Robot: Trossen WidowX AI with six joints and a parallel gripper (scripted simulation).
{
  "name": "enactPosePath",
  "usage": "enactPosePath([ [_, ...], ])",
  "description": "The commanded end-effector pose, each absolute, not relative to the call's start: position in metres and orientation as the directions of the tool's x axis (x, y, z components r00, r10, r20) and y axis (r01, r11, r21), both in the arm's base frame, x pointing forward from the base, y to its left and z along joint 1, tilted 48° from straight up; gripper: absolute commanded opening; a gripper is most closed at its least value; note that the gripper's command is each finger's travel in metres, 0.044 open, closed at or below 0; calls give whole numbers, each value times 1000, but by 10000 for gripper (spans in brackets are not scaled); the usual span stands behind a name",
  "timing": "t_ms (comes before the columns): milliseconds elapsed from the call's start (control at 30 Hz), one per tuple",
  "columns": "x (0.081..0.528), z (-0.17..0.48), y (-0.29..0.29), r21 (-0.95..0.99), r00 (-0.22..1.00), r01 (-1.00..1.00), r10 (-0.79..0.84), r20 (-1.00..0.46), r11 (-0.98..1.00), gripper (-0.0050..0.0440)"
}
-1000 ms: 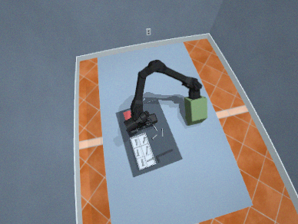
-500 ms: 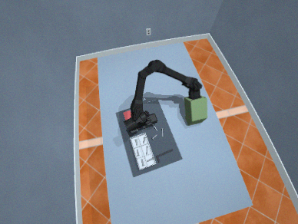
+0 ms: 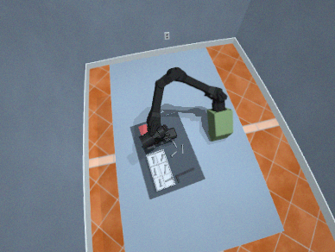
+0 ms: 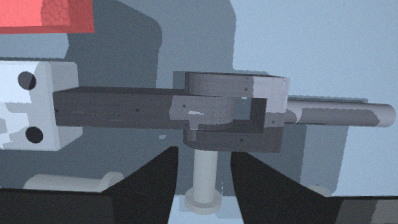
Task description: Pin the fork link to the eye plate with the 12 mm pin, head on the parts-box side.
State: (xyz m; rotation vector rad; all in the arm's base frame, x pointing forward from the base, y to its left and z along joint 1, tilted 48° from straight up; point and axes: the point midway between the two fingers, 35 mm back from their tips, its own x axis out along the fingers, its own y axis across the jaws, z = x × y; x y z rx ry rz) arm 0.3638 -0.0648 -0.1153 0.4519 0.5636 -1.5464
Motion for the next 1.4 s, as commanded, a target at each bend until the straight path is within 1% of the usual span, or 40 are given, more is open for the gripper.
enactPosePath([
  [0,368,-110,-62,-64,-41,998,-799,-600,-3,140],
  [1367,368,-128,-47,-61,-42,998,-796,-604,-7,140],
])
